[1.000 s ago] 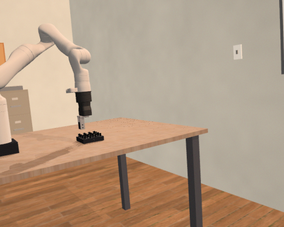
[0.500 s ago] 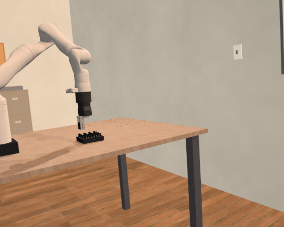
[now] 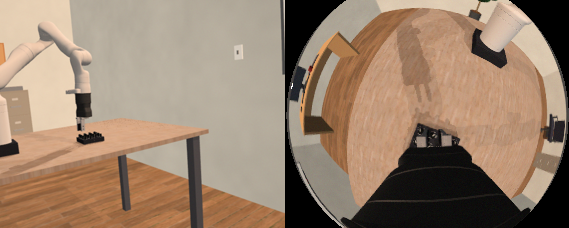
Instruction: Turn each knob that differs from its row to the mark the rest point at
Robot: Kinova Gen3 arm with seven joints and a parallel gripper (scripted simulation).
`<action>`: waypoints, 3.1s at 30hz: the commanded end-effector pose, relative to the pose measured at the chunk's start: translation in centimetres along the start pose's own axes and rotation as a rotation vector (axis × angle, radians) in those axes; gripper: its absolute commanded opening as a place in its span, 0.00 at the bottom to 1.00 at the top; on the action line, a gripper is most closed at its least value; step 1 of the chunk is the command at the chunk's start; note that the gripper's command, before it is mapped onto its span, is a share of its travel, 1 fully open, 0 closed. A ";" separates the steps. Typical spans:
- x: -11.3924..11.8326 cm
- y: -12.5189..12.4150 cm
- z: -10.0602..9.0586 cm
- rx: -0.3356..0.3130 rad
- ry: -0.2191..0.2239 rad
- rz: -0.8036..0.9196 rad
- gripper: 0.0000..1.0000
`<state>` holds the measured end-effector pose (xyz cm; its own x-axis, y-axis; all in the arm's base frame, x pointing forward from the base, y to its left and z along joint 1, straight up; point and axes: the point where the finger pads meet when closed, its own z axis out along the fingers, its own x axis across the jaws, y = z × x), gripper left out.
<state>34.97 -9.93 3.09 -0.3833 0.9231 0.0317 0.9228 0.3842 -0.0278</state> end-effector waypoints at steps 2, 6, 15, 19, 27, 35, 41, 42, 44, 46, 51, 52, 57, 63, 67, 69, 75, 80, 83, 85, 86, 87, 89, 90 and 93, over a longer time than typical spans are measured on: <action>0.0 0.1 -0.1 -0.006 0.004 -0.043 0.46; -0.1 0.2 0.0 0.001 0.012 -0.187 0.46; -0.3 0.6 0.1 0.009 0.032 -0.572 0.46; -0.3 0.8 0.1 0.010 0.036 -0.666 0.46; -0.6 1.8 0.0 0.007 0.047 -1.060 0.46; -0.8 2.9 -0.2 0.002 0.048 -1.361 0.46; -0.9 4.1 -0.5 -0.003 0.042 -1.651 0.46; -0.9 4.3 -0.5 -0.004 0.040 -1.698 0.46; -0.9 4.7 -0.7 -0.004 0.036 -1.789 0.46; -0.9 5.1 -0.8 -0.005 0.031 -1.877 0.46; -0.9 5.8 -1.1 -0.004 0.020 -2.042 0.46; -0.9 5.8 -1.1 -0.004 0.020 -2.042 0.46; -0.9 6.7 -1.5 -0.001 0.004 -2.224 0.46; -0.9 7.5 -1.9 0.007 -0.015 -2.404 0.46; -0.8 8.0 -2.2 0.013 -0.027 -2.498 0.46; -0.8 8.0 -2.2 0.013 -0.027 -2.498 0.46; -0.8 8.5 -2.5 0.021 -0.040 -2.599 0.46; -0.8 8.7 -2.7 0.026 -0.048 -2.651 0.46; -0.8 8.8 -2.7 0.028 -0.050 -2.670 0.46; -0.8 8.8 -2.7 0.029 -0.051 -2.674 0.46; -0.8 8.8 -2.7 0.029 -0.051 -2.674 0.46; -0.8 8.8 -2.7 0.029 -0.052 -2.678 0.46; -0.8 8.9 -2.8 0.030 -0.052 -2.682 0.46; -0.8 8.9 -2.8 0.030 -0.052 -2.684 0.46; -0.8 8.9 -2.8 0.030 -0.053 -2.686 0.46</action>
<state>43.53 -7.31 5.50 -0.0610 -0.9981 -0.0032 -0.9981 0.0610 -0.0010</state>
